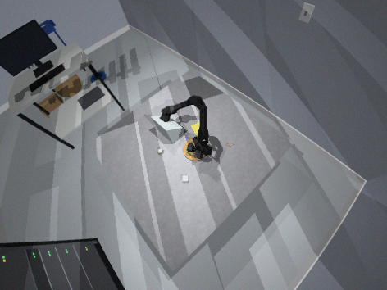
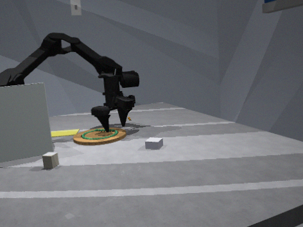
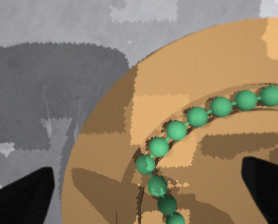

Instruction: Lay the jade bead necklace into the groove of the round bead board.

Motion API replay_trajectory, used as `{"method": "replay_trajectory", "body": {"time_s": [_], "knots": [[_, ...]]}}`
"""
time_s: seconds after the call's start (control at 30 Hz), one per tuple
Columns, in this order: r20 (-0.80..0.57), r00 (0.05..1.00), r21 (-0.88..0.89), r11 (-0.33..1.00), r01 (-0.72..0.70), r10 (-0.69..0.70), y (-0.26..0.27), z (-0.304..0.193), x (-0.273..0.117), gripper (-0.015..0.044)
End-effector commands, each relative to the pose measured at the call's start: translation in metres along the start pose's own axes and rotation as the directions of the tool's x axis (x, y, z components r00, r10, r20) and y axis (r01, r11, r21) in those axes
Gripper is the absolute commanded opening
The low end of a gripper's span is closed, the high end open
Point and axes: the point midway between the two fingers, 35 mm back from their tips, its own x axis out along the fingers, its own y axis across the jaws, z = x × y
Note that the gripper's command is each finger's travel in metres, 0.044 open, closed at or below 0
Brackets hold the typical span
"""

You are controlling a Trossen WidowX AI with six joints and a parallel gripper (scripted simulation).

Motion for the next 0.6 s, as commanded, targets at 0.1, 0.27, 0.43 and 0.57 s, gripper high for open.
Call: {"method": "replay_trajectory", "body": {"time_s": [0.1,0.27,0.43,0.57], "knots": [[-0.001,1.000,-0.006,1.000,-0.001,0.001,0.000,0.000,-0.001,0.0440],[0.000,1.000,-0.114,0.993,-0.001,0.000,-0.001,-0.003,-0.008,0.0361],[0.000,1.000,-0.432,0.902,0.000,0.000,-0.004,-0.011,-0.032,0.0230],[0.000,1.000,-0.443,0.896,0.000,0.000,-0.004,-0.011,-0.033,0.0125]]}}
